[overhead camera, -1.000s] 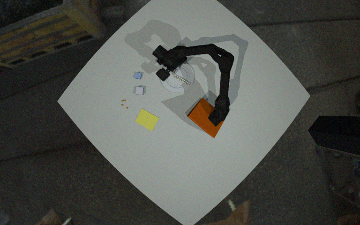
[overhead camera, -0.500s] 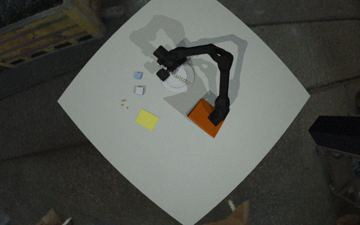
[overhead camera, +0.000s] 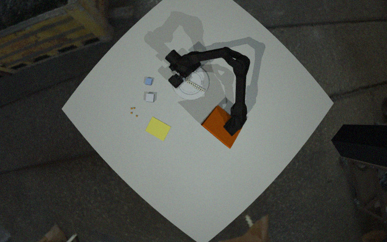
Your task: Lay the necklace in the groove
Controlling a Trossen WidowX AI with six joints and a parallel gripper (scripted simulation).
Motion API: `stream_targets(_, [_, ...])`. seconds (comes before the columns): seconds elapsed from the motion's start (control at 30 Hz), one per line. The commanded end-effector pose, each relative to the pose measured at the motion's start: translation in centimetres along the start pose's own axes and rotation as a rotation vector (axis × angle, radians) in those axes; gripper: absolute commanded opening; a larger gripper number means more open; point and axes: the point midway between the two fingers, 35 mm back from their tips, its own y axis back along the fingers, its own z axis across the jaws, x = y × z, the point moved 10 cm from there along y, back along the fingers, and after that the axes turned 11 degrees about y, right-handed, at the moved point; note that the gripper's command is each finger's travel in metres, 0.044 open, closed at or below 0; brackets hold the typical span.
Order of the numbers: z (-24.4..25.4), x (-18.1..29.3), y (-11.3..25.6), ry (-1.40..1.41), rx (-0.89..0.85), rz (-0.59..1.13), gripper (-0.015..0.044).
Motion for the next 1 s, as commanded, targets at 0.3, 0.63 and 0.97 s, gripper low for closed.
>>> stream_targets(0.3, [-0.03, -0.01, 0.05, -0.001, 0.000, -0.001, 0.0000])
stream_targets(0.63, [-0.03, -0.01, 0.05, -0.001, 0.000, -0.001, 0.0000])
stream_targets(0.97, [-0.03, -0.01, 0.05, -0.001, 0.000, -0.001, 0.0000])
